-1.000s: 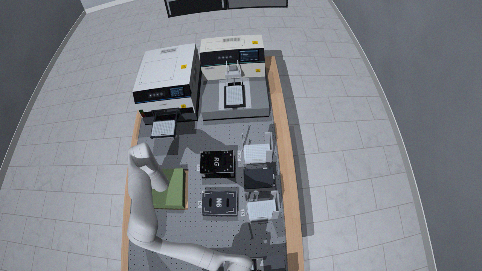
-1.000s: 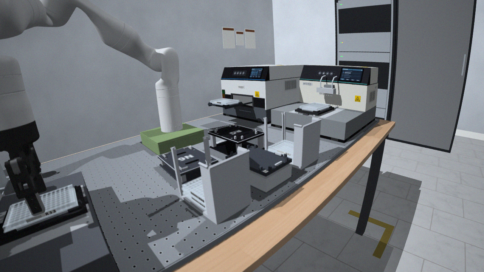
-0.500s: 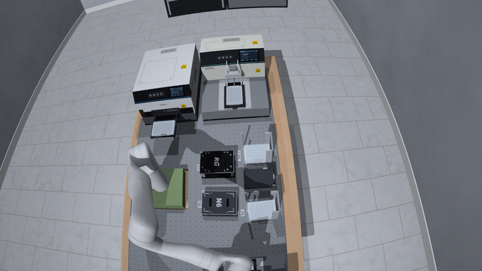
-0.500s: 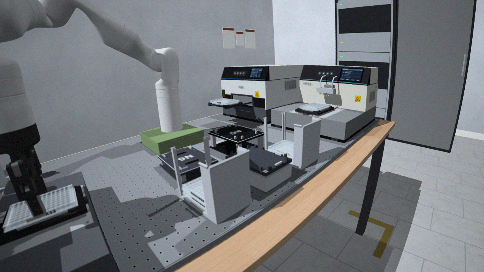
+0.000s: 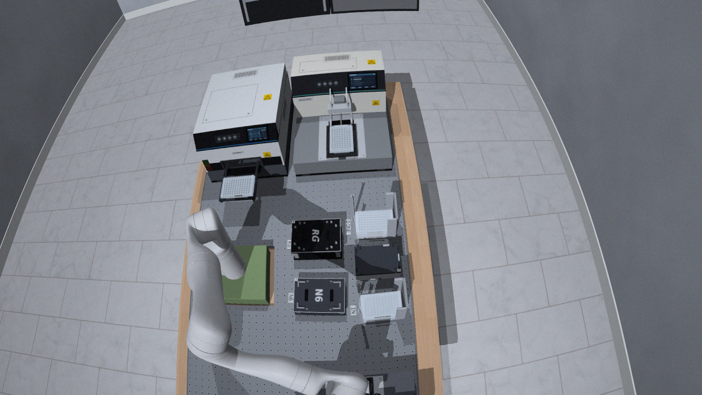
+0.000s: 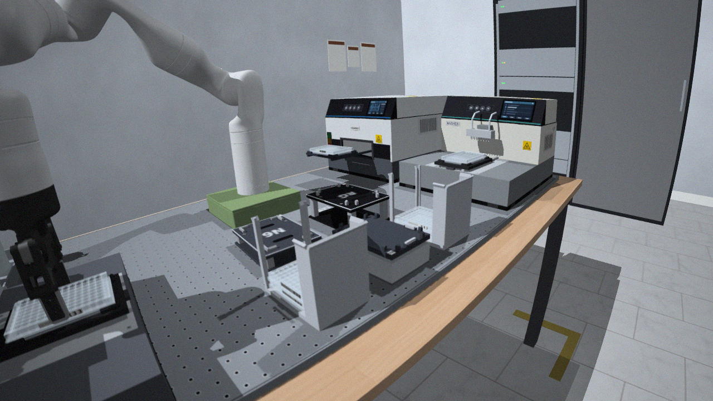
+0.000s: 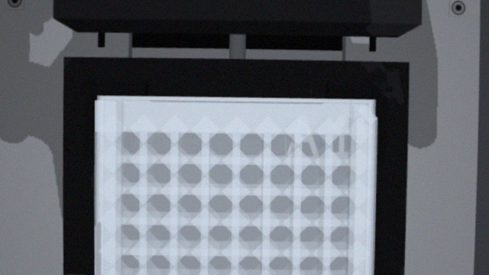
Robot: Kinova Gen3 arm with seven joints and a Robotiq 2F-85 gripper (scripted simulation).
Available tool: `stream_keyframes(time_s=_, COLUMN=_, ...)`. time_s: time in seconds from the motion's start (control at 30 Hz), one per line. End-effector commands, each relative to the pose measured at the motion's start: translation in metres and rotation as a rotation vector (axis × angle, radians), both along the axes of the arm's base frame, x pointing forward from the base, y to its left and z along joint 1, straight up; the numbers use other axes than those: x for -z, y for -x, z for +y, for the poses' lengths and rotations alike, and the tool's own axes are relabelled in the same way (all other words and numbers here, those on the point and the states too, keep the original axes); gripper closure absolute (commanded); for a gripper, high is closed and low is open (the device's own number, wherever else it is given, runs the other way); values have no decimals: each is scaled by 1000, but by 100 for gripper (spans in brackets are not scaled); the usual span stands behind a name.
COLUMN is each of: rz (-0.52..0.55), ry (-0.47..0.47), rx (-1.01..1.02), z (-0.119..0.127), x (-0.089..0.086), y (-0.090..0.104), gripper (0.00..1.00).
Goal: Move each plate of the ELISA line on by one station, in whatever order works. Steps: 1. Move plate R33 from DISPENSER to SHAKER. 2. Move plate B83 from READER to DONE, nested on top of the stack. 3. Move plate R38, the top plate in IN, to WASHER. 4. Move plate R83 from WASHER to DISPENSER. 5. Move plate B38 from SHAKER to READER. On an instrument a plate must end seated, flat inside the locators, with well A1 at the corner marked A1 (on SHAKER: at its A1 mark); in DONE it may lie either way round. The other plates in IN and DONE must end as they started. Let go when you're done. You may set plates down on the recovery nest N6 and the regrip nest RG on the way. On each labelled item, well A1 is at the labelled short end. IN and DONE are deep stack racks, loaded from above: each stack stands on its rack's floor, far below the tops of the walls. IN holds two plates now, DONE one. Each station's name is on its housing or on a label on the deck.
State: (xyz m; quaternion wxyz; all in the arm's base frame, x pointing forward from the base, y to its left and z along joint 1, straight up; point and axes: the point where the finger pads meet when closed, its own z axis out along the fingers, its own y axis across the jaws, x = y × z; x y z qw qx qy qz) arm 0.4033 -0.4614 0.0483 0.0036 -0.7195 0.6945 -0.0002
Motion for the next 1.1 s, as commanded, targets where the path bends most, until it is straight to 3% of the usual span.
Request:
stream_keyframes(time_s=0.0, rz=-1, ry=1, rx=8, z=1, x=2, y=-1, gripper=0)
stream_keyframes(time_s=0.33, rz=-1, ry=1, rx=8, z=1, x=1, y=-1, gripper=0)
stream_keyframes(time_s=0.37, rz=0, ry=1, rx=2, z=0, x=0, y=-1, gripper=6)
stream_keyframes(time_s=1.07, rz=0, ry=1, rx=2, z=0, x=0, y=-1, gripper=6)
